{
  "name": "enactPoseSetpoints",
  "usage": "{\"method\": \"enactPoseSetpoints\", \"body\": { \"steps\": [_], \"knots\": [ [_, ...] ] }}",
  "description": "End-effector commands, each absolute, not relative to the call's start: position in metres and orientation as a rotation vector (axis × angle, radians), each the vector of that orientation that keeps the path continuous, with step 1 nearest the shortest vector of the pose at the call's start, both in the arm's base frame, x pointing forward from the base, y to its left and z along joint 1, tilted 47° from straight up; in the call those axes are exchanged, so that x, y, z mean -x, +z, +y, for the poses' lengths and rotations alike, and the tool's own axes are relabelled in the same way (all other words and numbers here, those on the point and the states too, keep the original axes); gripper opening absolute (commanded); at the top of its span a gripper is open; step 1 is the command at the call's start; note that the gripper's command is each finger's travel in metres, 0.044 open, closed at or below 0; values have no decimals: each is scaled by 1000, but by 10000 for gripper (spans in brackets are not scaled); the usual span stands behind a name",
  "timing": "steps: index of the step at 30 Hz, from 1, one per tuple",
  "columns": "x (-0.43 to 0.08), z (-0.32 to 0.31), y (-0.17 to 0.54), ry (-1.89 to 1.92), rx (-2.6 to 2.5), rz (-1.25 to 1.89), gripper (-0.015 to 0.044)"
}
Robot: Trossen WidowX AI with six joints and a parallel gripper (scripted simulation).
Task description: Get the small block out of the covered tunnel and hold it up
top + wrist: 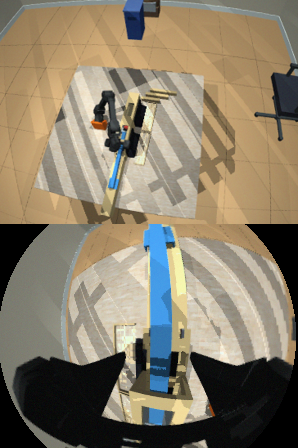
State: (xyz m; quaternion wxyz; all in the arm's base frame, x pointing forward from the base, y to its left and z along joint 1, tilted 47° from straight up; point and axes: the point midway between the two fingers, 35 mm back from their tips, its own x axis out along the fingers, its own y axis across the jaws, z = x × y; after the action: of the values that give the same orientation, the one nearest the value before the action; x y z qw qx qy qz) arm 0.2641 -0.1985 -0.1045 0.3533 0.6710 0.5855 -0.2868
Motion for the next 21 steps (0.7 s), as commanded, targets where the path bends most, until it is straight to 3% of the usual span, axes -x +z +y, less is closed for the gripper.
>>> {"method": "enactPoseSetpoints", "body": {
  "steps": [1,10,21],
  "knots": [
    [-263,-192,-109,-743,-1745,1516,440],
    [-262,-182,-118,-742,-1745,1517,440],
    [-264,-188,-114,-740,-1733,1510,151]
  ]
}}
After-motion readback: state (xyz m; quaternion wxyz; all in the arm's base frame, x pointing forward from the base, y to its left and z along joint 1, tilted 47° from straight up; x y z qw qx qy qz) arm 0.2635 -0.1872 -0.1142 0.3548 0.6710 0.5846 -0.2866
